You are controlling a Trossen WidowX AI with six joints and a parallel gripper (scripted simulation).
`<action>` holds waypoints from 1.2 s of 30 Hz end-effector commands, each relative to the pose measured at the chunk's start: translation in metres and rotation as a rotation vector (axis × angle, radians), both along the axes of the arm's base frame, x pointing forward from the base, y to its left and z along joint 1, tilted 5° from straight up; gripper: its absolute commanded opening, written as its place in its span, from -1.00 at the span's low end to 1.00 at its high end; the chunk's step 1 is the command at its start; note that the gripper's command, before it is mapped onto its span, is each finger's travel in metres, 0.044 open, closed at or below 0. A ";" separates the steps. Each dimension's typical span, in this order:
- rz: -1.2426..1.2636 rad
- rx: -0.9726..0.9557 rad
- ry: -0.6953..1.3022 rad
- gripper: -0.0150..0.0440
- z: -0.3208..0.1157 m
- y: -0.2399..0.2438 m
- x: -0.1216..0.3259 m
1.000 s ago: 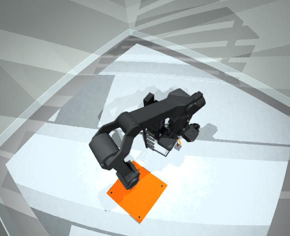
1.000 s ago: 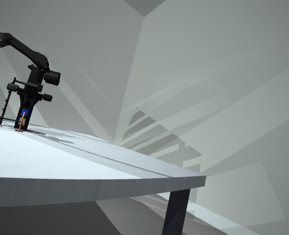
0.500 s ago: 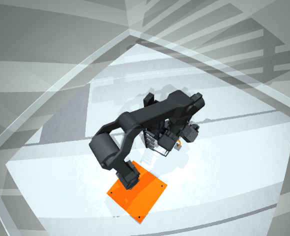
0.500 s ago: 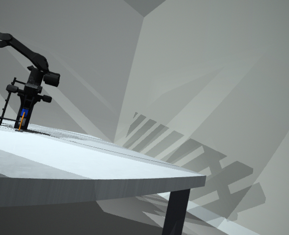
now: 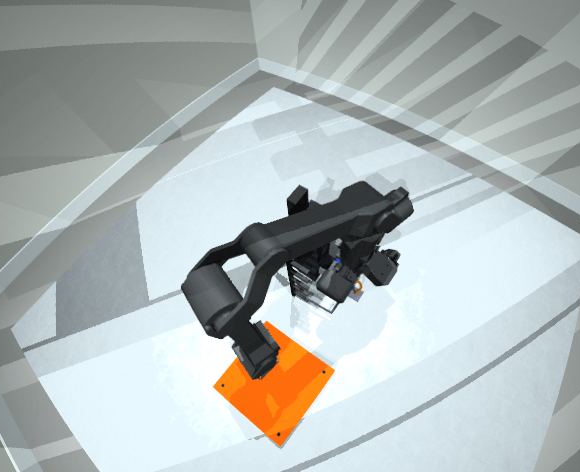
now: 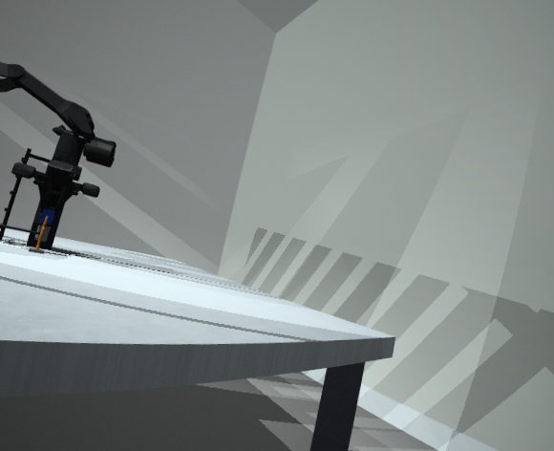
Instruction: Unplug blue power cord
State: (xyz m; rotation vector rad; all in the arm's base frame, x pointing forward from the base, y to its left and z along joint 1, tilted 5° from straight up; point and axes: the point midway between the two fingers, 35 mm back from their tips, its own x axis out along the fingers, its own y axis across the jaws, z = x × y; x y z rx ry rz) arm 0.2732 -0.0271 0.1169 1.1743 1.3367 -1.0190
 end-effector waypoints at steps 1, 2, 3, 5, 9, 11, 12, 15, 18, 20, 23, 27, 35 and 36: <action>-0.012 -0.031 -0.005 -0.49 0.000 -0.016 0.003; -0.012 -0.031 -0.005 -0.49 0.000 -0.018 0.003; -0.012 -0.031 -0.005 -0.49 0.000 -0.019 0.004; -0.012 -0.031 -0.005 -0.49 0.000 -0.023 0.004; -0.012 -0.031 -0.005 -0.49 0.000 -0.029 0.005; -0.013 -0.032 -0.005 -0.49 -0.001 -0.032 0.005; -0.013 -0.032 -0.005 -0.49 -0.001 -0.034 0.006; -0.013 -0.032 -0.005 -0.49 -0.001 -0.038 0.006; -0.013 -0.032 -0.005 -0.49 0.000 -0.043 0.006; -0.013 -0.032 -0.005 -0.49 0.000 -0.047 0.006; -0.013 -0.033 -0.005 -0.49 0.000 -0.052 0.005; -0.014 -0.033 -0.005 -0.49 0.000 -0.058 0.005; -0.014 -0.033 -0.005 -0.40 0.001 -0.067 0.005; -0.015 -0.032 -0.005 -0.31 0.000 -0.063 0.004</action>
